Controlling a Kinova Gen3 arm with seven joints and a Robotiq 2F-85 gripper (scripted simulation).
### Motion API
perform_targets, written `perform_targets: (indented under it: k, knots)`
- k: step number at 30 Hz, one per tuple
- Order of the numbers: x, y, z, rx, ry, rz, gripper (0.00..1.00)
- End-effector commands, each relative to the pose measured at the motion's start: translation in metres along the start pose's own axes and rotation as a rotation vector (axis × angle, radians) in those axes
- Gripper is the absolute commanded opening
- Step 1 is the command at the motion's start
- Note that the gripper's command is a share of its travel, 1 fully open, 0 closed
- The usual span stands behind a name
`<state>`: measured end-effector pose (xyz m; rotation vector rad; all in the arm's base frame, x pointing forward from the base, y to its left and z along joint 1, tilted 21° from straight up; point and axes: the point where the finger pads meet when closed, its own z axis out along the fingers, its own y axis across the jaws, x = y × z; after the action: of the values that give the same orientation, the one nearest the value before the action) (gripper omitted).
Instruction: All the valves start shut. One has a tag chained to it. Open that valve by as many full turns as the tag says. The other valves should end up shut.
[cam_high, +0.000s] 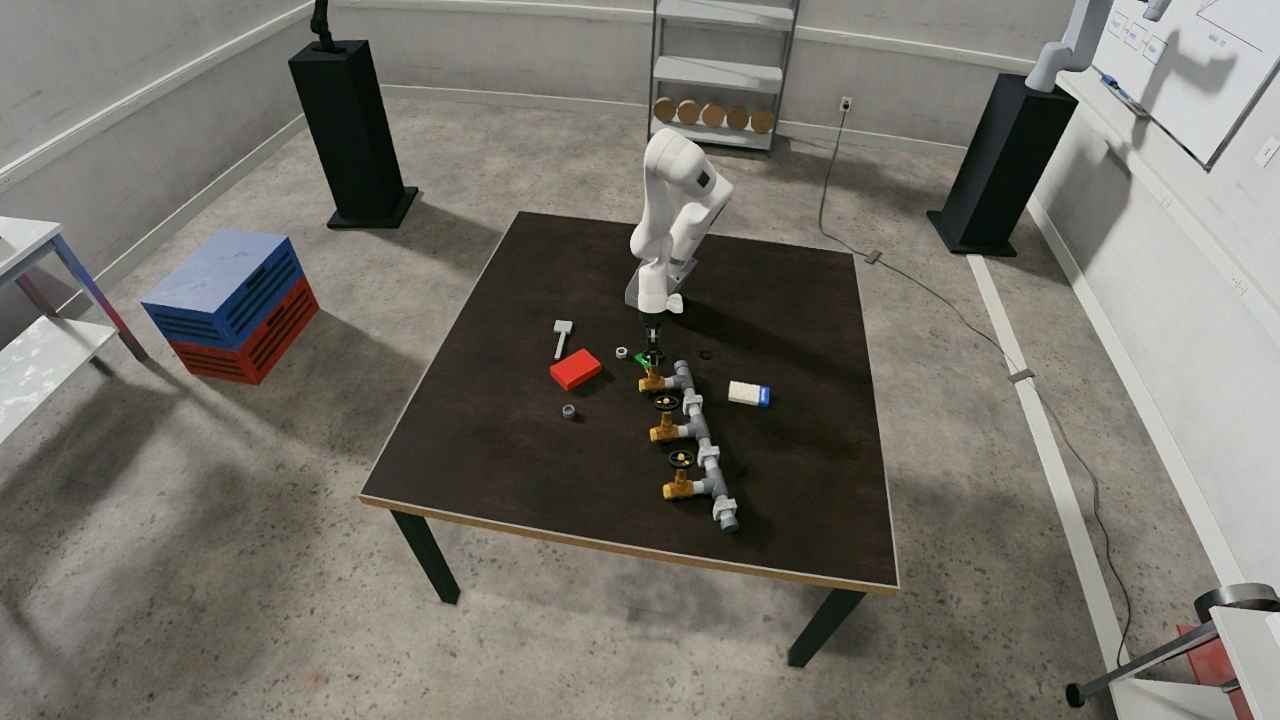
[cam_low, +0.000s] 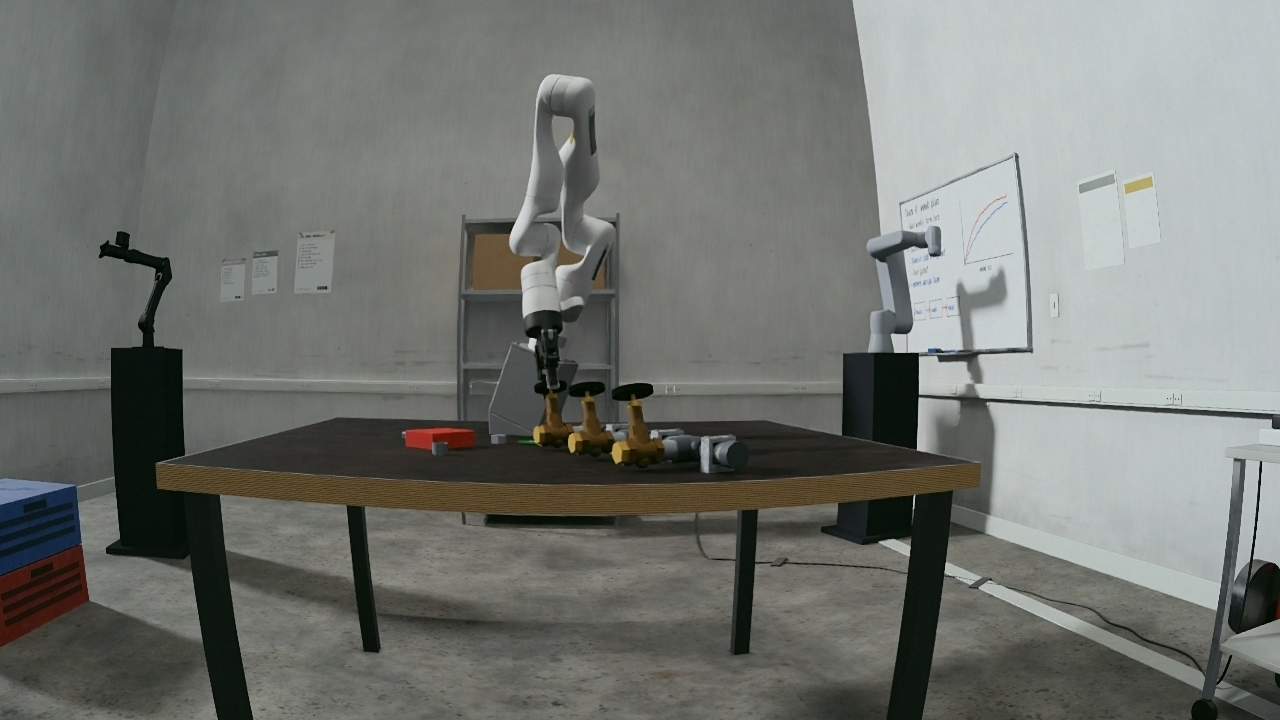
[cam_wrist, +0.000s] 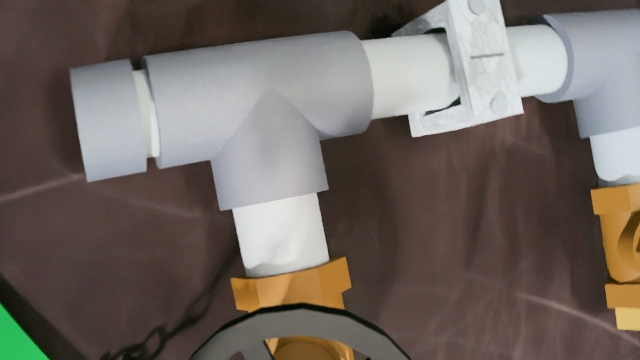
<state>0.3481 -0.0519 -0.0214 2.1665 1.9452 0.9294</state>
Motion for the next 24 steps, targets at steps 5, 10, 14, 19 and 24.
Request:
perform_targets:
  k: [5, 10, 14, 19, 24]
  knots:
    - [-0.0002, 0.0004, 0.0000, -0.001, -0.001, -0.092, 0.68]
    - [-0.0002, 0.0004, 0.0000, -0.001, -0.001, -0.192, 0.68]
    - [-0.0002, 0.0004, 0.0000, -0.001, -0.001, -0.240, 0.68]
    - [-0.0002, 0.0004, 0.0000, -0.001, -0.001, -0.375, 0.68]
    - [-0.0002, 0.0004, 0.0000, -0.001, -0.001, -0.532, 0.68]
